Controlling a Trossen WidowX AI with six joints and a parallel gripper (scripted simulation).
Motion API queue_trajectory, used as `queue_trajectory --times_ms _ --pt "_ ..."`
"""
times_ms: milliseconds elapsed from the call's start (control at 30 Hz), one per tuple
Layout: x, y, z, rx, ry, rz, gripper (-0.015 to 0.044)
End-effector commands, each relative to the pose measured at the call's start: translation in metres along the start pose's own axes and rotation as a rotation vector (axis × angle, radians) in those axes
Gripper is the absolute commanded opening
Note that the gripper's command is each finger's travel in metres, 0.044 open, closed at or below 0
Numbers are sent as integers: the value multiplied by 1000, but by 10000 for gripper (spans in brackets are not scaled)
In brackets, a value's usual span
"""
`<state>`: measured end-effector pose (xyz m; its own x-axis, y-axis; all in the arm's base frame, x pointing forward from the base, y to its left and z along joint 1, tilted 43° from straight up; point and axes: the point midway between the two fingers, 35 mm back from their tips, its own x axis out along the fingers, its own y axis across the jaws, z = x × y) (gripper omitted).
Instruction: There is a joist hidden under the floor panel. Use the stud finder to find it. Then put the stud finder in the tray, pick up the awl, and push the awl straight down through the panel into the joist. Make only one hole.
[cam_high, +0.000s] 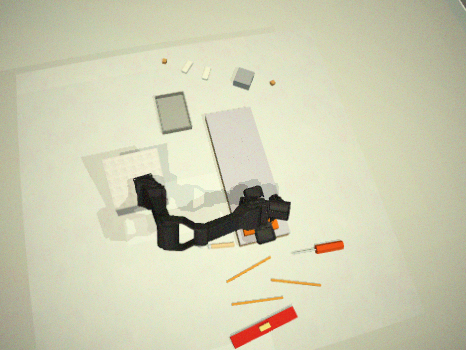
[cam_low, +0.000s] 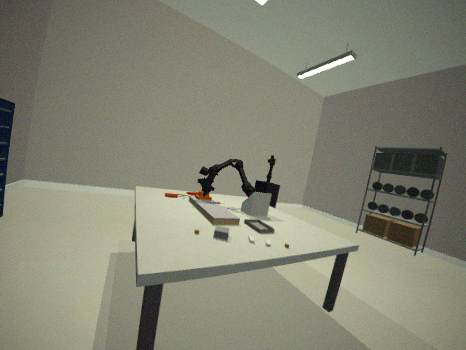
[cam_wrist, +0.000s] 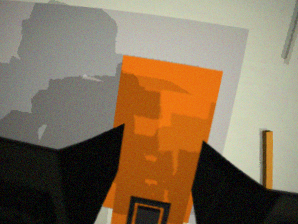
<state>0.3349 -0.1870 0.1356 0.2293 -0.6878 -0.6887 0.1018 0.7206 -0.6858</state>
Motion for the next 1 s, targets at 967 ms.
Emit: queue_trajectory --times_ms 967 --pt "1 72 -1 -7 -2 9 0"
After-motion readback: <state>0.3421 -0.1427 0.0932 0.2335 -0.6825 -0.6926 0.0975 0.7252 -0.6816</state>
